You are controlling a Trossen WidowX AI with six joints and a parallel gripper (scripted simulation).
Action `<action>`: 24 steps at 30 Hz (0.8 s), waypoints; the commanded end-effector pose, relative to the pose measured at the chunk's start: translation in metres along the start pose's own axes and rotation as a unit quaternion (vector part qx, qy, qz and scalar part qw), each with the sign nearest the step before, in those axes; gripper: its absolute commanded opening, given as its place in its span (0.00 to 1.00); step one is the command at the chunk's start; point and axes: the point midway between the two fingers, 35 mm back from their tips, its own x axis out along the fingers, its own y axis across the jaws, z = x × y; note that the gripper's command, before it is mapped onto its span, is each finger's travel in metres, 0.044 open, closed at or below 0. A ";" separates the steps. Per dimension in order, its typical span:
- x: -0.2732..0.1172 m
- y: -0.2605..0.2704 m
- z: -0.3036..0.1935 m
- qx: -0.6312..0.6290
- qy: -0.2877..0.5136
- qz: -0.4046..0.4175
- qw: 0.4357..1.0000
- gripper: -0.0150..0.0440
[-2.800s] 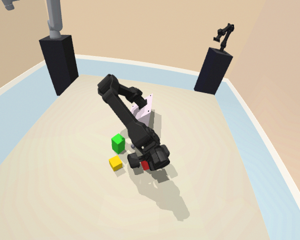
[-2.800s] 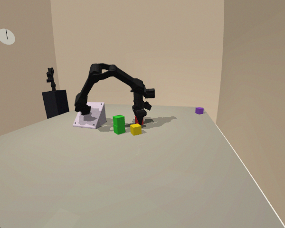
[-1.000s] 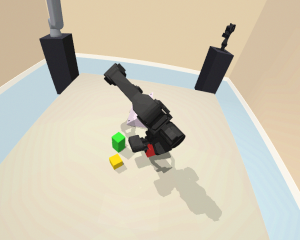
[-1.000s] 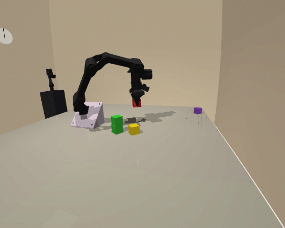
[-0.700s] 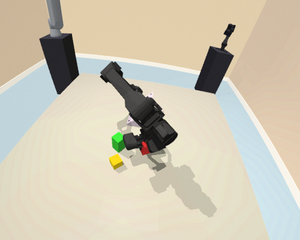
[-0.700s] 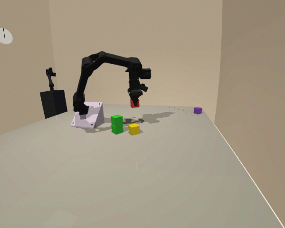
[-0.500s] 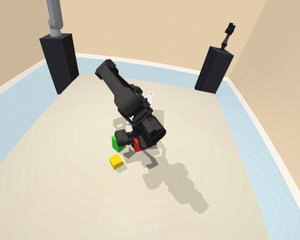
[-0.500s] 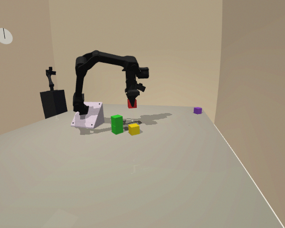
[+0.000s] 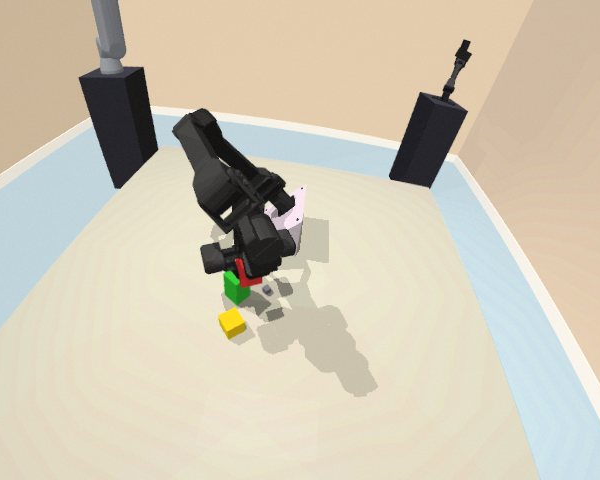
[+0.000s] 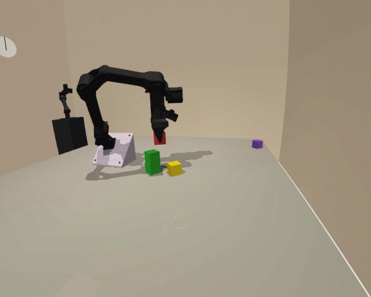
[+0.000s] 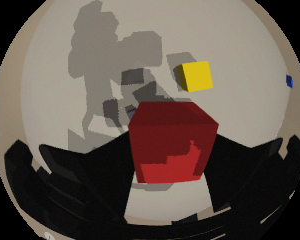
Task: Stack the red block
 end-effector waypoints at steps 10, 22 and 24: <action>0.001 -0.020 -0.038 -0.002 0.001 -0.003 1.000 0.25; 0.025 -0.020 -0.038 -0.002 0.001 -0.004 1.000 0.25; 0.027 -0.020 -0.038 -0.002 0.001 -0.004 1.000 0.25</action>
